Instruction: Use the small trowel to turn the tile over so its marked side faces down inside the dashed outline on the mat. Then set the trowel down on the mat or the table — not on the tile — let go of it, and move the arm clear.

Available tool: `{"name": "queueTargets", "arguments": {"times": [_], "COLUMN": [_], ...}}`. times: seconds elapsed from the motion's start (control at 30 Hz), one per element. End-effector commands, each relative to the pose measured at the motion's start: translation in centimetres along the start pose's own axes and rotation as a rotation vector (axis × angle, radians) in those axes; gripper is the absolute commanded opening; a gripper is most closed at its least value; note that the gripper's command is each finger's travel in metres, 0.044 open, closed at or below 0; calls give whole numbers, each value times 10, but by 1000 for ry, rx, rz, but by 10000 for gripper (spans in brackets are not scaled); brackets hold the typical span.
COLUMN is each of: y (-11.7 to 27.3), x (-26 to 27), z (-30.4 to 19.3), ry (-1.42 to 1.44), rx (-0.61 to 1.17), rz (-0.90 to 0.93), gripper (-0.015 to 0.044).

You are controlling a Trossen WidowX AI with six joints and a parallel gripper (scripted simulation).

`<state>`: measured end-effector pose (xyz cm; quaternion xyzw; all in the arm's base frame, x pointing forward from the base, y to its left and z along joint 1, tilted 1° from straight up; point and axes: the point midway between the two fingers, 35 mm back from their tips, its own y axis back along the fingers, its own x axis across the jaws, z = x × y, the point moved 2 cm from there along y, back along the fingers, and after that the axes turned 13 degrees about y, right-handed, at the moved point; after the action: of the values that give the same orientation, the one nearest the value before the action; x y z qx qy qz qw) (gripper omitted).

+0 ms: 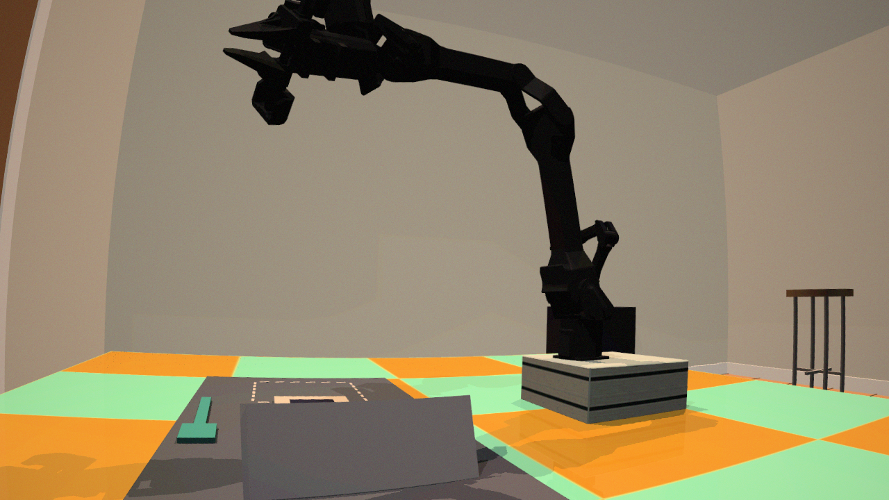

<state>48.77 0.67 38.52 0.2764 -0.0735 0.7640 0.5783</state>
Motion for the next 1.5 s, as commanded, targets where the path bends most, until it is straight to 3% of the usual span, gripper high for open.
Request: {"name": "queueTargets", "arguments": {"times": [0.0, 0.73, 1.47], "y": [-13, -40, -3], "x": [-2, 6, 17], "z": [-27, -171, -311], "ry": [-126, -673, -996], "rx": [83, 446, 611], "rz": [-39, -381, -1012], "gripper": [100, 100, 100]}}
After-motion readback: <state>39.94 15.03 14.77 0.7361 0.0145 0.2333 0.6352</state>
